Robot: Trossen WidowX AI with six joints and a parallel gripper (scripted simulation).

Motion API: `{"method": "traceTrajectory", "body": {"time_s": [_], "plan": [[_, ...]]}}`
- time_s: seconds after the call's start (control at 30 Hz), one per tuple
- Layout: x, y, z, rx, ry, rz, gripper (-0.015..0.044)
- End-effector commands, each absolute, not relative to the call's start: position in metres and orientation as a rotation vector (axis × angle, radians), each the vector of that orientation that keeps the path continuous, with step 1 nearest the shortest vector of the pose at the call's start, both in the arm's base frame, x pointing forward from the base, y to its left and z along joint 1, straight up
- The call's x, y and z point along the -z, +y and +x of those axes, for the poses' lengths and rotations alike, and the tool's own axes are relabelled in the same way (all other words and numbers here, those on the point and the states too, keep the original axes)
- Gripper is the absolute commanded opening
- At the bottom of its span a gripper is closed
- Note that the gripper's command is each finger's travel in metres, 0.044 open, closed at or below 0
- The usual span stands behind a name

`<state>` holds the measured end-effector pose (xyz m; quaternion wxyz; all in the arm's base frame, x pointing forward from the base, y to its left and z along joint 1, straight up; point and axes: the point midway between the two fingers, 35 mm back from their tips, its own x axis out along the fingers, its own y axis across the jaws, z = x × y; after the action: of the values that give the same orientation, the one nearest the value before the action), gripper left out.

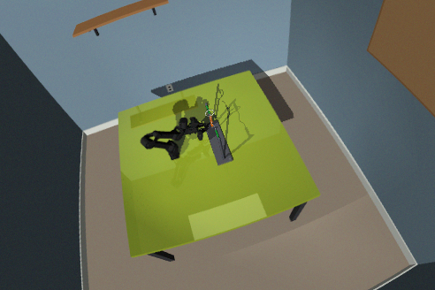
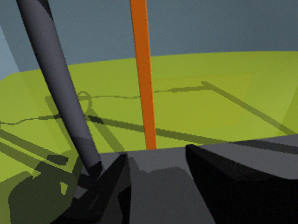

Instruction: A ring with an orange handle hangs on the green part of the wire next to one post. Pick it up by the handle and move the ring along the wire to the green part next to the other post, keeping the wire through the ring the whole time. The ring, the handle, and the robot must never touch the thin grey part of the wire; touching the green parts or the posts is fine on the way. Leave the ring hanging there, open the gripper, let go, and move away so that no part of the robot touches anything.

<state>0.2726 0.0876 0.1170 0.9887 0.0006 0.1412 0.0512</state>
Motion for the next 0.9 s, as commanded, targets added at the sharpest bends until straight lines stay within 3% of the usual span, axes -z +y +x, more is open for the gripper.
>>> {"method": "traceTrajectory", "body": {"time_s": [0.0, 0.27, 0.87], "plan": [[-0.121, 0.088, 0.266, -0.102, 0.283, 0.003, 0.0239], [-0.131, 0.083, 0.228, -0.102, 0.285, 0.003, 0.044], [-0.131, 0.082, 0.225, -0.102, 0.285, 0.003, 0.044]]}}
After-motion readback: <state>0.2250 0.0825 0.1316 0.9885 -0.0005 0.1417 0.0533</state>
